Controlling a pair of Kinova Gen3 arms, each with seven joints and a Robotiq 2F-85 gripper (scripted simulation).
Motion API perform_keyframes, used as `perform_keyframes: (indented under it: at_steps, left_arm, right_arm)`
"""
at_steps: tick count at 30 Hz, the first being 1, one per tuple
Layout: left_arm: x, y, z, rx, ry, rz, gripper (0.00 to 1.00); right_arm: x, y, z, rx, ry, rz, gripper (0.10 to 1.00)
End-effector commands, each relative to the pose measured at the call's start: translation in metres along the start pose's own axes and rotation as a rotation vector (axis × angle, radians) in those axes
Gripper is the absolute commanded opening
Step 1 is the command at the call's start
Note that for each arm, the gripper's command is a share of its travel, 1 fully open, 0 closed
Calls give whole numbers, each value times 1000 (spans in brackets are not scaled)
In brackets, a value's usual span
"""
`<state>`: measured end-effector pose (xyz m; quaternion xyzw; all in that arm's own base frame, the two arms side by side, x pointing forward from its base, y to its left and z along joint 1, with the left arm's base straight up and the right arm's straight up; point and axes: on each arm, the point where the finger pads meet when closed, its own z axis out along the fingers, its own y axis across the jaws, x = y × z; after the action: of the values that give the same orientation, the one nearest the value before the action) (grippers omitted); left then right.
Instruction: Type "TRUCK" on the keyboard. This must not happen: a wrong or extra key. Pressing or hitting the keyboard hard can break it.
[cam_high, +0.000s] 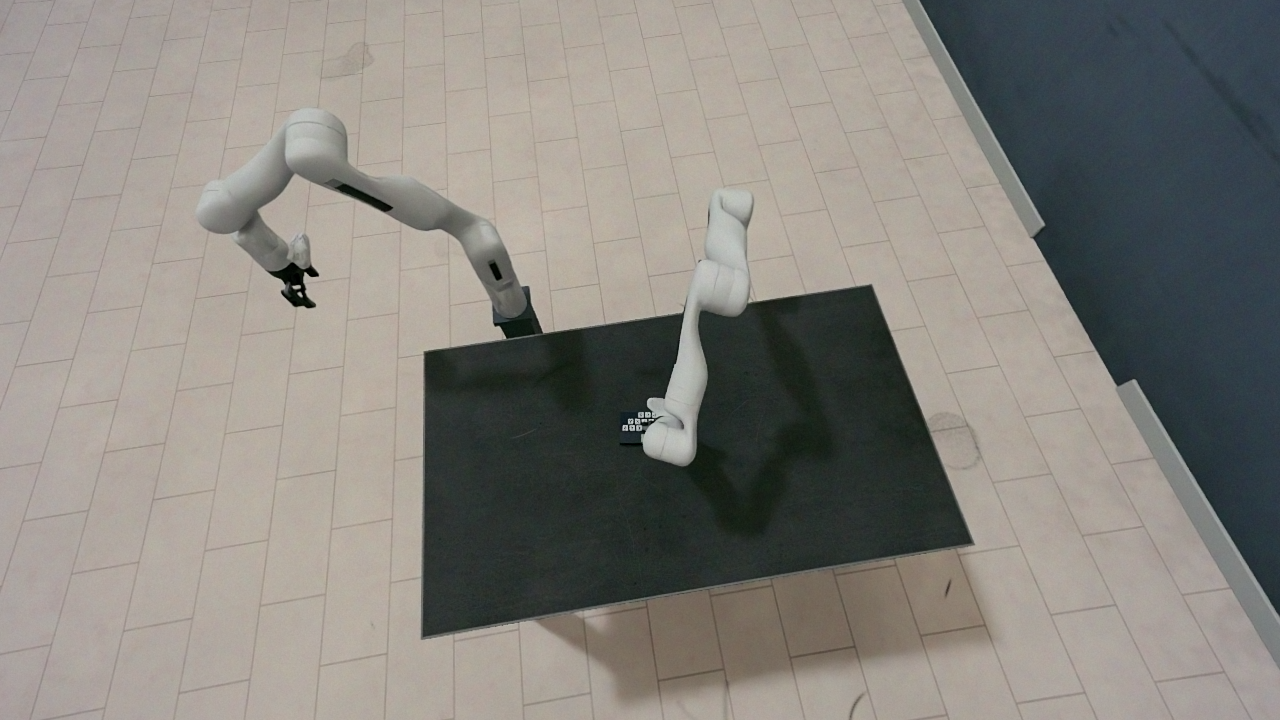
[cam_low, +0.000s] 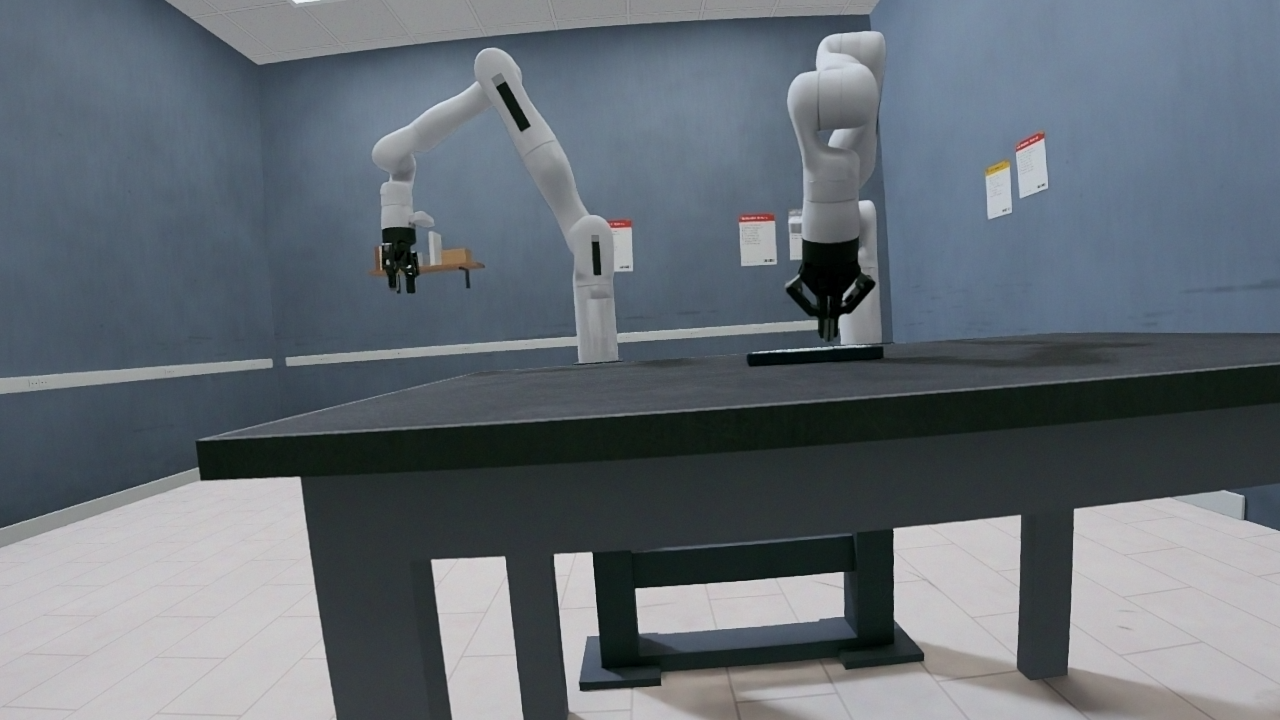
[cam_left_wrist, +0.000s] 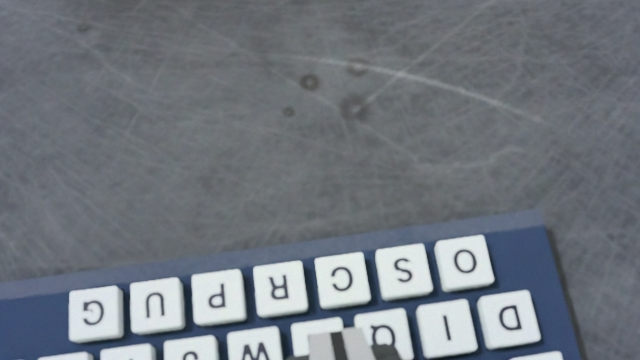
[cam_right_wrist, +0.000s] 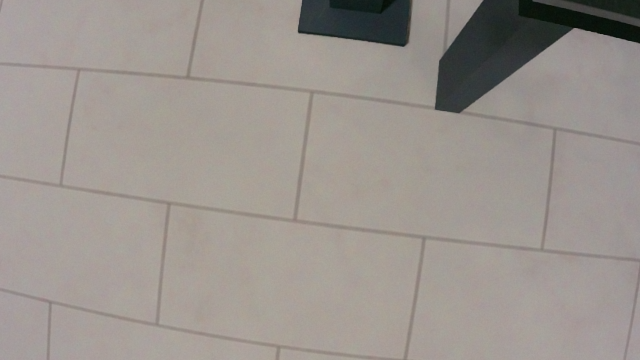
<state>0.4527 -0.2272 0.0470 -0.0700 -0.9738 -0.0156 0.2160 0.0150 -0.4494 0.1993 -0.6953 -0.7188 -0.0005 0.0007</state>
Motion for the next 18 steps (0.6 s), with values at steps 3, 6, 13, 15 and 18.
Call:
perform_keyframes:
  at_steps: [3,6,13,15,18]
  left_arm:
    - [1,-1,-1,1,-2,0,99]
    - [5,-2,1,1,-2,0,99]
    - [15,-7,6,1,-2,0,99]
    - [20,-9,8,1,-2,0,99]
    - [27,-11,11,1,-2,0,99]
  right_arm:
    - [0,0,-1,0,-2,0,1000]
    - [0,0,-1,0,-2,0,1000]
    - [0,0,-1,0,-2,0,1000]
    - [0,0,-1,0,-2,0,1000]
    - [0,0,-1,0,-2,0,1000]
